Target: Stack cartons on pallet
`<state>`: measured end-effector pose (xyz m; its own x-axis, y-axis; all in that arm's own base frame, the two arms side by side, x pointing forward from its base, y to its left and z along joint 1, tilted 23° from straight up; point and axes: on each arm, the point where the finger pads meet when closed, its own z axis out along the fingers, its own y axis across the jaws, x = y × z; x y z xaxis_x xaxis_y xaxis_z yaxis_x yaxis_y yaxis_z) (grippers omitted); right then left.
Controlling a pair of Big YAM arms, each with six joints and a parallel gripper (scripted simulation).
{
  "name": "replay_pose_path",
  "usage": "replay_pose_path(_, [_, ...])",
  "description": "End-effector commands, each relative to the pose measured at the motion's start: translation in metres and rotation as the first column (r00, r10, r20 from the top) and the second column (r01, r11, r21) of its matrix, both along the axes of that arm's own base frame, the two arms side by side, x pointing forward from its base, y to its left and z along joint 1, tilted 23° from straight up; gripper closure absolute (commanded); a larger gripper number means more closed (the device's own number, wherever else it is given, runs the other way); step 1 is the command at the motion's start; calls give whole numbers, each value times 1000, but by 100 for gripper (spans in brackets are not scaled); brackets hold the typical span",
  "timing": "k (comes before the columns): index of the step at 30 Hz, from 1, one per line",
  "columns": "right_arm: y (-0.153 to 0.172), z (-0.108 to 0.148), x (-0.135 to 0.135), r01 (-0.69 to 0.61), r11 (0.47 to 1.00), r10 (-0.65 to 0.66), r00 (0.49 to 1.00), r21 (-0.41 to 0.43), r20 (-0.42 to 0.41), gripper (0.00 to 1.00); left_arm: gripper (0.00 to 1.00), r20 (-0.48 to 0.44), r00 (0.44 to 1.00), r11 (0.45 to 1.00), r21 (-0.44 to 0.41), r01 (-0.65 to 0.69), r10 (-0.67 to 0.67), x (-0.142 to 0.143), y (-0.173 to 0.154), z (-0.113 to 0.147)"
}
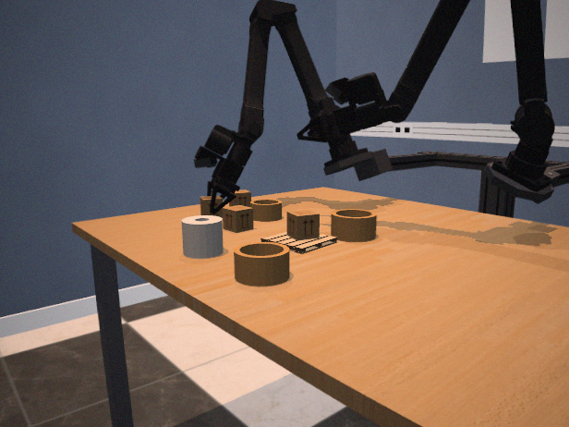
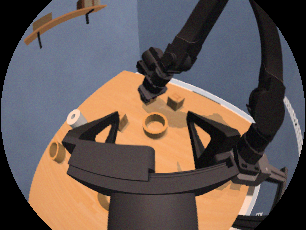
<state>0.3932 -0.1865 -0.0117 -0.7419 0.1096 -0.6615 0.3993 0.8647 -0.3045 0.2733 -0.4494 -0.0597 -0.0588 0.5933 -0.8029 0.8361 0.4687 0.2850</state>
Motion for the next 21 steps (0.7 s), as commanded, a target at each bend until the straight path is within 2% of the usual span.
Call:
replay_pose_path(1, [-2,6,6,-8,1000,8,1000,-12,24,44,0,14,1000,1000,-24,2,-2,5,-10,9])
replay_pose_path(4, [-2,6,6,-8,1000,8,1000,-12,24,51,0,14,1000,1000,-24,2,-2,5,-10,9])
replay_pose_path(11, [-1,4,2,-8,1000,8,1000,-11,19,54,0,14,1000,1000,-24,2,-2,5,-10,9])
replay_pose_path(12, [-1,4,2,-8,1000,8,1000,-11,19,65,0,14,1000,1000,-24,2,-2,5,-10,9])
replay_pose_path(13, [-1,4,2,-8,1000,8,1000,-11,19,54,0,14,1000,1000,-24,2,-2,5,-10,9])
replay_pose_path(14, [1,6,1,-8,1000,8,1000,-9,17,50,0,14,1000,1000,-24,2,-2,5,-10,9])
replay_pose_path(17, [10,16,0,-7,1000,7,1000,0,17,50,0,14,1000,1000,-24,2,-2,5,-10,9])
replay_pose_path(21, [23,60,4,-7,1000,7,999,-5,34,50,0,14,1000,1000,-24,2,-2,5,-10,9])
